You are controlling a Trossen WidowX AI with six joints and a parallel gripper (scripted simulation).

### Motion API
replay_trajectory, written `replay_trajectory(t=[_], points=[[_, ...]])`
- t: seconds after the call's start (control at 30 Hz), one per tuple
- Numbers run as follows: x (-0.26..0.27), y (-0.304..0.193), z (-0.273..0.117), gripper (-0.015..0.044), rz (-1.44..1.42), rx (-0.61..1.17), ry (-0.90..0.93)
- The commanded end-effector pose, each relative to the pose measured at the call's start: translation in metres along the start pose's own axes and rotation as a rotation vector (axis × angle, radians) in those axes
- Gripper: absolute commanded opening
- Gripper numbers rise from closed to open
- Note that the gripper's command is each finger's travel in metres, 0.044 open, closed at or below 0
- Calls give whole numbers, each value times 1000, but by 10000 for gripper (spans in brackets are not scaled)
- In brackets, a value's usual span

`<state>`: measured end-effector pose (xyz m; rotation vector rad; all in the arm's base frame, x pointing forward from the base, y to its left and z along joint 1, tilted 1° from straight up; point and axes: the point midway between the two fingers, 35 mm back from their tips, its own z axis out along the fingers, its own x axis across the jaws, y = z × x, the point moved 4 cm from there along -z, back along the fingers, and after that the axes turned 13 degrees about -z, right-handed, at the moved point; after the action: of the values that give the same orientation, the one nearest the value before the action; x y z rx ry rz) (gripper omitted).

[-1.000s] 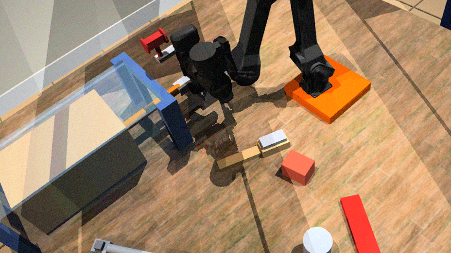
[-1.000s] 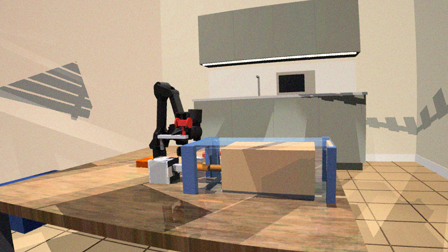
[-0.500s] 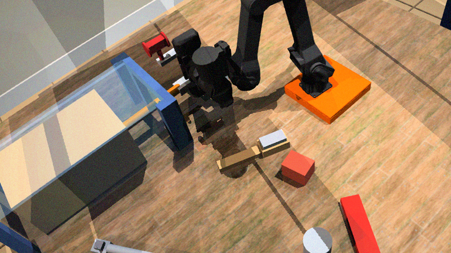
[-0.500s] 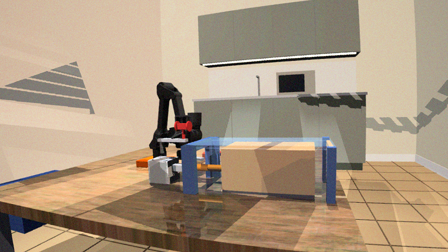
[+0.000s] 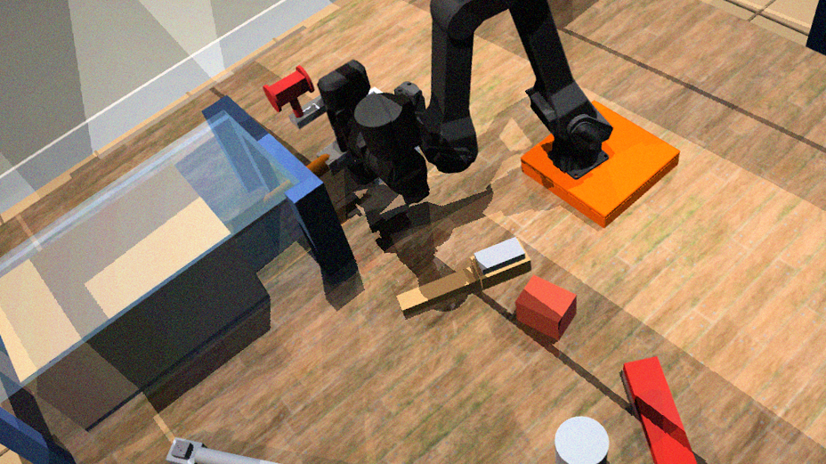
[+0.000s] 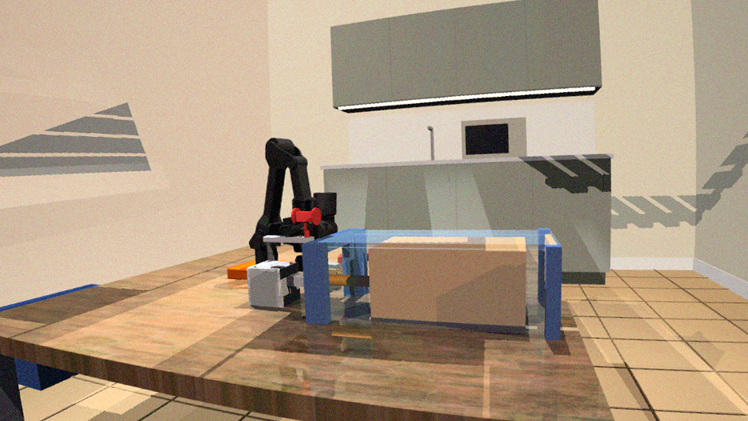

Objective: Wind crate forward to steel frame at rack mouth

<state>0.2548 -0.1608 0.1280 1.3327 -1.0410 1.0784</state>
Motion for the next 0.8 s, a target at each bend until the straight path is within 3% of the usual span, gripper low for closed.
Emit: replay_trajectory(t=[0.0, 0.77], points=[[0, 0, 0, 0, 2, -2, 1], [-4, -1, -8, 0, 3, 6, 3]])
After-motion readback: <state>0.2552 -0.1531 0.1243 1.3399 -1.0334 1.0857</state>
